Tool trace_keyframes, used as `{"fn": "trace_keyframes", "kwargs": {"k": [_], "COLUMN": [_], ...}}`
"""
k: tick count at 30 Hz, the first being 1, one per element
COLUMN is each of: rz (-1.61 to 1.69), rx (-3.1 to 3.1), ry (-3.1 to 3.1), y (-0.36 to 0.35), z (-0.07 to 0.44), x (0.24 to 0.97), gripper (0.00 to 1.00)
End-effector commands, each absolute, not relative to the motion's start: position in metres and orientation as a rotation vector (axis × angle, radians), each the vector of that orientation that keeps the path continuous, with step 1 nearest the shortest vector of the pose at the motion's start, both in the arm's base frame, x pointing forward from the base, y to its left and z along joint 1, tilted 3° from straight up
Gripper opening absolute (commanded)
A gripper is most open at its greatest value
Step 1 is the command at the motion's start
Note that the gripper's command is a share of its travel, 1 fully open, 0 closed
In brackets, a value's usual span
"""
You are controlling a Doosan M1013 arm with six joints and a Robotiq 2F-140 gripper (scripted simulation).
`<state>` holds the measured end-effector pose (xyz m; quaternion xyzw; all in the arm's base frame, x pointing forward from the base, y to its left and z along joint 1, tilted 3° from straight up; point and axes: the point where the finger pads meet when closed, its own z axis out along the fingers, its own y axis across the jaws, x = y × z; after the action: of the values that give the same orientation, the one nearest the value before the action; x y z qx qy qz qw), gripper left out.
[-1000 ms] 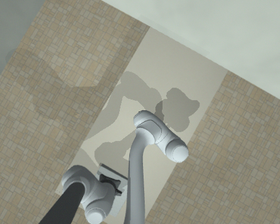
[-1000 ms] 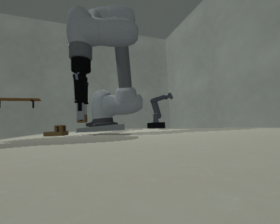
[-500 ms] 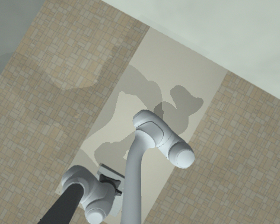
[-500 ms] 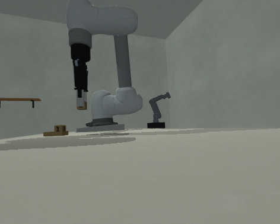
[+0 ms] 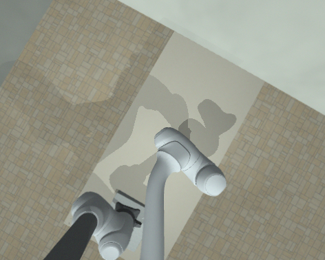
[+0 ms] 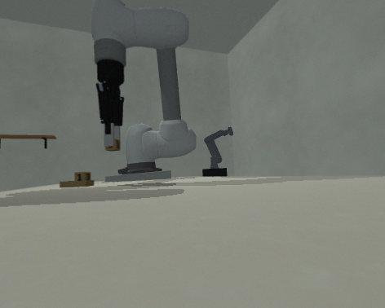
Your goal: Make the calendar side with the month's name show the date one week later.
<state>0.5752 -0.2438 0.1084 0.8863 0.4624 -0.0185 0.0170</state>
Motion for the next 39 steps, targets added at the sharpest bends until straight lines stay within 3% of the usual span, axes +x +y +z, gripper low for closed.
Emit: {"fn": "trace_keyframes", "kwargs": {"k": [1, 17, 39], "rz": [-0.06, -0.061, -0.061], "rx": [2.761, 2.761, 2.761], "ry": [1.421, 1.42, 1.42], "y": [-0.244, -0.244, -0.248], "z": [0.109, 0.103, 0.022], "x": [0.575, 0.575, 0.574], "gripper": [0.25, 0.25, 0.25]}}
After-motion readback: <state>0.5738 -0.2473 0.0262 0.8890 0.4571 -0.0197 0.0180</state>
